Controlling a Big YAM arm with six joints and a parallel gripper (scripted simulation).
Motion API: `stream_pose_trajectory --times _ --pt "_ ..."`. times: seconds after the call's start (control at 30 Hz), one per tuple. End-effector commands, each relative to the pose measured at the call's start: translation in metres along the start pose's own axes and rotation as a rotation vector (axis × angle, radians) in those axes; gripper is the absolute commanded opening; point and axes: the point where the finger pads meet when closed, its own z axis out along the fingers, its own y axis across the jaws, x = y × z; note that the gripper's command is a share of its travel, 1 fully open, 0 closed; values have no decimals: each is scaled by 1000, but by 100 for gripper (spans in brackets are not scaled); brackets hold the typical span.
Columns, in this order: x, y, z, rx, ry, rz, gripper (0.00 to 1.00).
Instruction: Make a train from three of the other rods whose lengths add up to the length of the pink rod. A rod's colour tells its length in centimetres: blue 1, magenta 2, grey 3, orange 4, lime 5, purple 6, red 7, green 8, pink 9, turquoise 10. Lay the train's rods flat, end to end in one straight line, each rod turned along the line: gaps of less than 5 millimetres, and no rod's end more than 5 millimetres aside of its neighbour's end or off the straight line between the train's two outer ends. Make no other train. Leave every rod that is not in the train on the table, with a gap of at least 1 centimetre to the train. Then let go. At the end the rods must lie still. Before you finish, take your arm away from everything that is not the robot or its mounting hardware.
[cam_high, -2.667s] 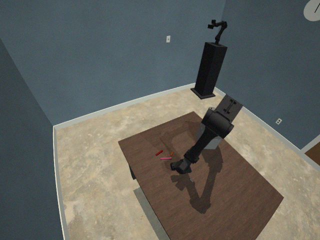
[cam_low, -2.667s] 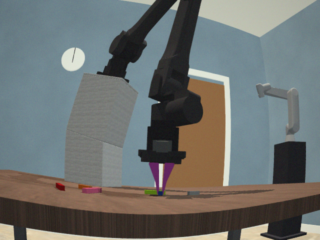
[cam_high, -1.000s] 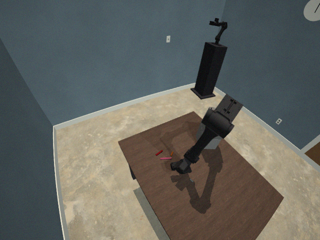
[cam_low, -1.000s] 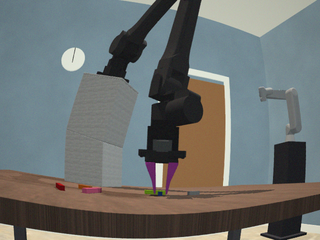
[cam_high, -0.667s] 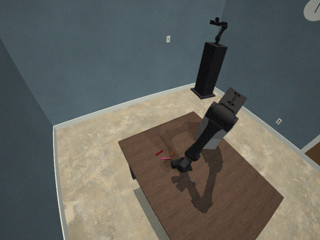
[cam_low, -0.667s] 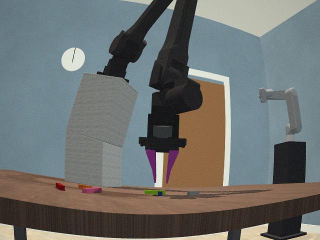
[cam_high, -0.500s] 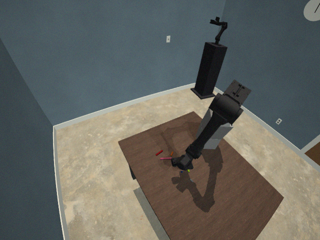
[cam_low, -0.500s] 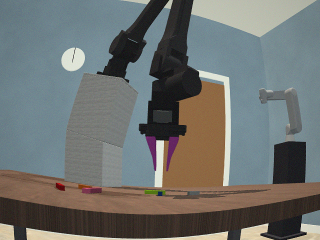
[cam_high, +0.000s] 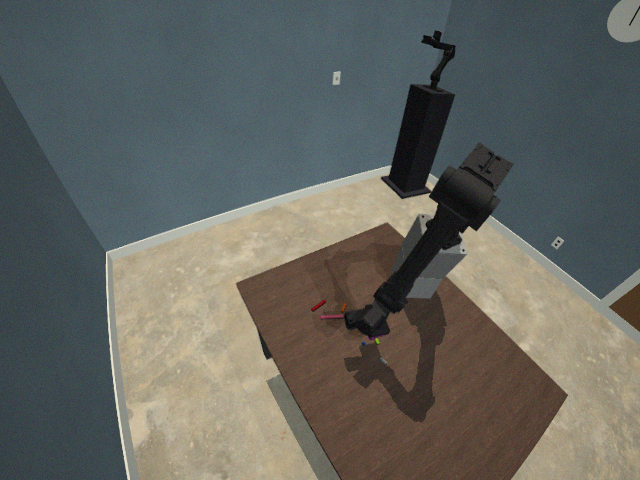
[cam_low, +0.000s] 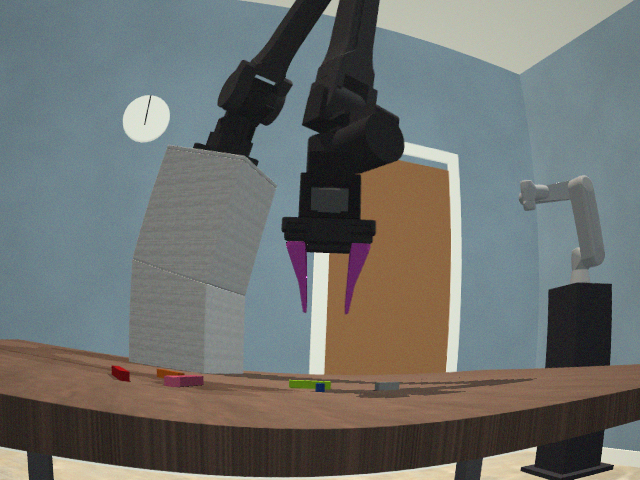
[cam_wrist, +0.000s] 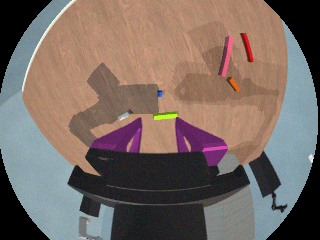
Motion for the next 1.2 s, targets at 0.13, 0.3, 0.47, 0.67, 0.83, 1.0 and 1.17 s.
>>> stream_pose_trajectory --times 0.13,0.3,0.47,0.67,0.83,1.0,1.17 --pt "-3 0 -5 -2 -2 -2 100" --pt "-3 0 -5 -2 -2 -2 100" --pt "-3 0 -5 -2 -2 -2 100" --pt "-2 2 -4 -2 -1 -20 100" --pt "1 8 -2 -1 3 -85 100" --pt "7 11 5 7 13 -262 100" --pt "9 17 7 7 13 -399 100"
